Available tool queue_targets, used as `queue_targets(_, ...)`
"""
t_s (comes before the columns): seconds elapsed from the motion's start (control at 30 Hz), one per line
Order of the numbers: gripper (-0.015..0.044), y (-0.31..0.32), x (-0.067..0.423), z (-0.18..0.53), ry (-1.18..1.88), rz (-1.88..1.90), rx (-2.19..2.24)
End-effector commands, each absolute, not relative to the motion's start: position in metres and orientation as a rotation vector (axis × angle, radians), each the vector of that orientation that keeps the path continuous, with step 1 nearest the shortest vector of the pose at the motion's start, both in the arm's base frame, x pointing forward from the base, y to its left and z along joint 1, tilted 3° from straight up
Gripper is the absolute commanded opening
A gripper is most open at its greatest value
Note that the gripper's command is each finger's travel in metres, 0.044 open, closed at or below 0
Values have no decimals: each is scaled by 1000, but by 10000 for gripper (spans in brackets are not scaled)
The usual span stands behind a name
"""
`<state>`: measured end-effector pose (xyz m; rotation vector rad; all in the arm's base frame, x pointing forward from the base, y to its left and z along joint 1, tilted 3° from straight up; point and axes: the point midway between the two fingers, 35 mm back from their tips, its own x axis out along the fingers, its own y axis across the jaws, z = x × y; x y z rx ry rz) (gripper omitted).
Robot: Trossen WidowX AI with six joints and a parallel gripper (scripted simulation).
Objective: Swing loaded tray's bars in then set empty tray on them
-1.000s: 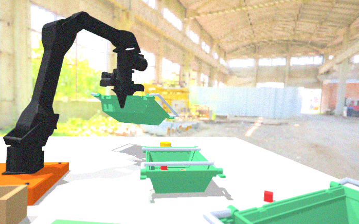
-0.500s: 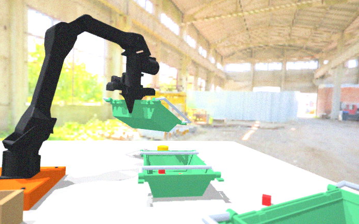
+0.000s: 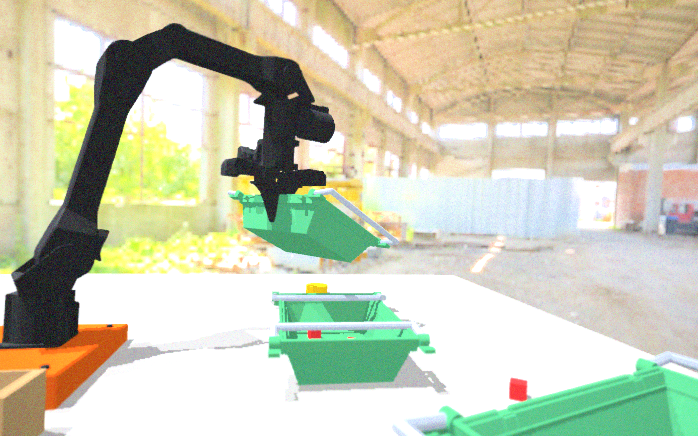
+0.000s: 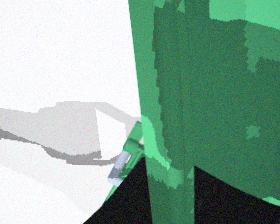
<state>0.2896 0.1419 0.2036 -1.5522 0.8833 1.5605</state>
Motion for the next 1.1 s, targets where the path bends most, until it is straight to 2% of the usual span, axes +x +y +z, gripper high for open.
queue_targets(0.0,0,131,297,210,890,1512,-1520)
queue_targets(1.07,0,12,327,206,1115,1237,-1233)
